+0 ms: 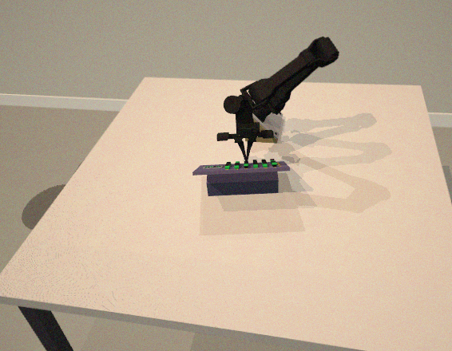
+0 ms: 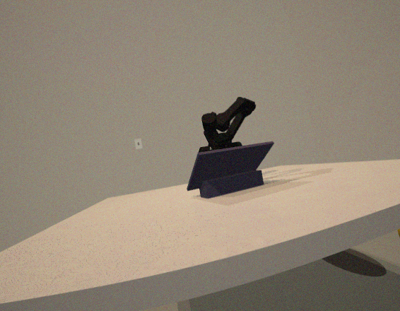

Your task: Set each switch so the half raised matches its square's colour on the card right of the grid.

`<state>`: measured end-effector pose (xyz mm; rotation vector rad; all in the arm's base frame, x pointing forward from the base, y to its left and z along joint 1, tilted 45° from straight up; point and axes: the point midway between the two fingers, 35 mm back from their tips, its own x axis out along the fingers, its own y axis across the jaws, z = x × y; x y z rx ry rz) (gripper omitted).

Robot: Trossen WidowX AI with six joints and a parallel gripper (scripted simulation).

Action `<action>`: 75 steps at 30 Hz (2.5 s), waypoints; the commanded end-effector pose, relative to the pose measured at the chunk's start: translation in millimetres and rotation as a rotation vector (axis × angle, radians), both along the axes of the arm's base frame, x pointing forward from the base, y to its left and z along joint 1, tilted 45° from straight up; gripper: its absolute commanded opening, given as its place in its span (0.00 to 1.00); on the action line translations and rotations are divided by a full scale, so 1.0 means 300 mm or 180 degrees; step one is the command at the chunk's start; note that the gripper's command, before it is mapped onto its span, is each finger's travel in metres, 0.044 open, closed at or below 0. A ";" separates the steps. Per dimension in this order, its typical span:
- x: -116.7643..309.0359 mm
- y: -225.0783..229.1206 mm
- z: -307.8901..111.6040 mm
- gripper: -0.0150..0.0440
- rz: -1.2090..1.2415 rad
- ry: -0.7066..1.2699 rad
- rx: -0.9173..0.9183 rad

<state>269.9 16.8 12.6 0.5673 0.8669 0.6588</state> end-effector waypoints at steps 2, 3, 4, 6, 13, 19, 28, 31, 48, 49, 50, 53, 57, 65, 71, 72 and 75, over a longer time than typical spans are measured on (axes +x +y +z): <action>0.002 0.000 -0.003 0.25 -0.0012 0.0009 -0.0008; 0.002 0.000 -0.003 0.25 -0.0012 0.0009 -0.0008; 0.002 0.001 -0.003 0.25 -0.0012 0.0009 -0.0007; 0.003 0.001 -0.004 0.25 -0.0012 0.0009 -0.0007; 0.004 0.003 -0.005 0.25 -0.0012 0.0009 -0.0007; 0.006 0.005 -0.007 0.25 -0.0012 0.0009 -0.0007; 0.007 0.008 -0.009 0.25 -0.0012 0.0009 -0.0007; 0.008 0.009 -0.009 0.25 -0.0012 0.0009 -0.0007; -0.089 -0.150 0.102 0.25 0.0045 0.0072 -0.0040; -0.084 -0.154 0.101 0.25 0.0045 0.0072 -0.0040; -0.070 -0.167 0.096 0.25 0.0045 0.0071 -0.0041; -0.013 -0.223 0.069 0.25 0.0045 0.0067 -0.0045; -0.008 -0.227 0.066 0.25 0.0045 0.0067 -0.0045; 0.048 -0.142 0.009 0.25 0.0101 0.0117 -0.0064; 0.058 -0.125 -0.002 0.25 0.0102 0.0116 -0.0062; 0.062 -0.119 -0.006 0.25 0.0102 0.0115 -0.0061; 0.064 -0.116 -0.009 0.25 0.0102 0.0115 -0.0061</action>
